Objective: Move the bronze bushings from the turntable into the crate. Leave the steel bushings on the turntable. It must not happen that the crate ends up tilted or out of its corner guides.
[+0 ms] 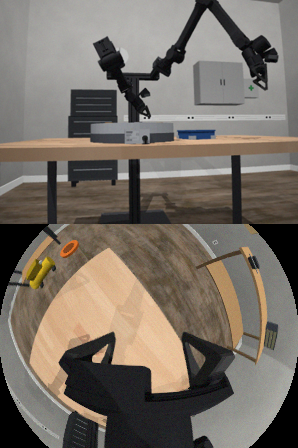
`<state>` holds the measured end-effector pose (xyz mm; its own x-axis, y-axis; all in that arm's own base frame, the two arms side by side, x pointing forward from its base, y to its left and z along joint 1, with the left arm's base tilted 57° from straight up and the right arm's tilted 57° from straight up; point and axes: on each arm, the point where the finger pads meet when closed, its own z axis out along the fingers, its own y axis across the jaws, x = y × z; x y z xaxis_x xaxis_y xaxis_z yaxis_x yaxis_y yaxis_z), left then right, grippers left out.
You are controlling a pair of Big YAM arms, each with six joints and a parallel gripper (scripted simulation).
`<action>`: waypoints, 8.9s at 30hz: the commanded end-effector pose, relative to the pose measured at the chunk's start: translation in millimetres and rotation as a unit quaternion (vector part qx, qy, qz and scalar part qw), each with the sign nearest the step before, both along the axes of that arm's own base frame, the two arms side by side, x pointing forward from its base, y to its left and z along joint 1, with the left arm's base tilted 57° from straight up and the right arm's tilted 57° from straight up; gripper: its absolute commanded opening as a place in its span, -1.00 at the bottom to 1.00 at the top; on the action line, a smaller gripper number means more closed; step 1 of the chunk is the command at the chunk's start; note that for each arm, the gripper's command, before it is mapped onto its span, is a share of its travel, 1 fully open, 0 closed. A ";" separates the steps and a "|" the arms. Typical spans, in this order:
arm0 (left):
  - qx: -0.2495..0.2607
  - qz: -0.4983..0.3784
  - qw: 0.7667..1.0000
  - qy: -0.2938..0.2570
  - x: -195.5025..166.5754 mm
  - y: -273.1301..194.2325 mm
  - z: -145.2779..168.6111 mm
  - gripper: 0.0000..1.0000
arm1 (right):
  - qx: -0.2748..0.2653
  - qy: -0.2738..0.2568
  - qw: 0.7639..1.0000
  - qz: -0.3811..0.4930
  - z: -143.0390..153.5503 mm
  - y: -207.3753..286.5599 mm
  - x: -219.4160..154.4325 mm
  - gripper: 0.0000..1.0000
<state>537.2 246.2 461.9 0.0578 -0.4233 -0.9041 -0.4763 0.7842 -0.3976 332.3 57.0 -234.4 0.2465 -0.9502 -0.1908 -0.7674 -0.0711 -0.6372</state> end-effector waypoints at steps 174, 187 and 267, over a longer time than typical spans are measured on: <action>0.296 -0.145 0.868 0.370 -142.3 -436.1 -569.5 1.00 | 0.344 0.277 -0.263 -0.858 -27.0 -163.5 -360.8 1.00; 0.296 -0.145 0.868 0.370 -142.3 -436.1 -569.5 1.00 | 0.344 0.071 -0.198 -0.915 21.2 -353.9 -410.8 1.00; 0.300 -0.149 0.865 0.372 -144.1 -437.5 -572.3 1.00 | 0.162 -0.729 0.146 -0.649 908.9 -405.3 -424.3 1.00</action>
